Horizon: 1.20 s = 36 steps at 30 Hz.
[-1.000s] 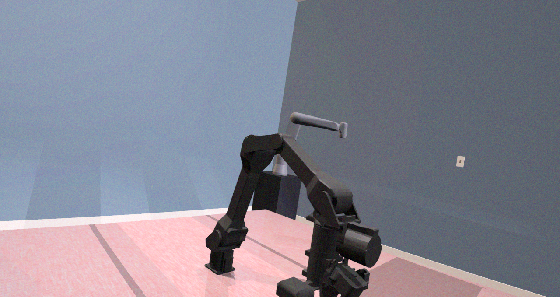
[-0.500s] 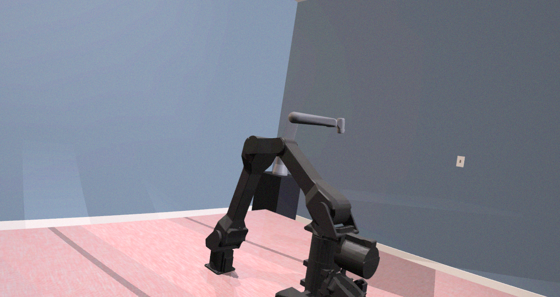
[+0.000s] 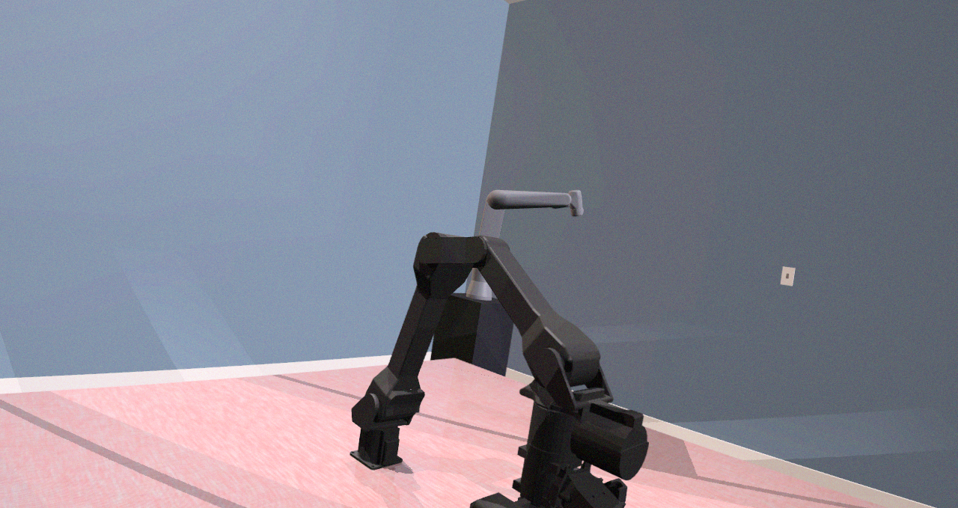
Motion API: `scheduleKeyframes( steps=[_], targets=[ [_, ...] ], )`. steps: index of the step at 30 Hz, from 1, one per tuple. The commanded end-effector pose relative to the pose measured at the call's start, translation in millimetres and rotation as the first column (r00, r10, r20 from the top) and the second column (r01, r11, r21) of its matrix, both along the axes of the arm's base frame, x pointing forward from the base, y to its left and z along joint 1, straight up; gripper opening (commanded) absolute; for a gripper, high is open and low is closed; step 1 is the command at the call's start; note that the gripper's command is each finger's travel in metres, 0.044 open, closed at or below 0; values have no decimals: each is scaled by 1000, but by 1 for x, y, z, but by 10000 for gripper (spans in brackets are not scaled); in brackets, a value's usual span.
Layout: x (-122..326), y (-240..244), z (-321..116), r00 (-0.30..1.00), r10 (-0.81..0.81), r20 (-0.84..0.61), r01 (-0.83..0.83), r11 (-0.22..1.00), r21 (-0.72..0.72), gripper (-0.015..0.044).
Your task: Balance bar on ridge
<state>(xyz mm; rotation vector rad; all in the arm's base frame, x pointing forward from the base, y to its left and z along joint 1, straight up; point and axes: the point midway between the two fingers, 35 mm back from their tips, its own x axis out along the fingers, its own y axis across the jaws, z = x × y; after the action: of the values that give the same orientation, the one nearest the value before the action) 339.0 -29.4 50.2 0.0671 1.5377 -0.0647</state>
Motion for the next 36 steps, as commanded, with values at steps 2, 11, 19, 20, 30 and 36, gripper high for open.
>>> scheduleKeyframes(
  steps=[2,11,19,20,30,36],
  targets=[
    [0,0,0,1000,0,0,0,1000,0,184],
    [0,0,0,1000,0,0,0,1000,0,85],
    [2,0,16,1000,1,0,-1,1000,0,0],
    [2,0,19,1000,1,0,-1,1000,0,0],
    [2,0,44,1000,2,-1,-2,1000,-1,0],
    [2,0,60,1000,2,-2,-2,1000,-2,0]
  ],
)
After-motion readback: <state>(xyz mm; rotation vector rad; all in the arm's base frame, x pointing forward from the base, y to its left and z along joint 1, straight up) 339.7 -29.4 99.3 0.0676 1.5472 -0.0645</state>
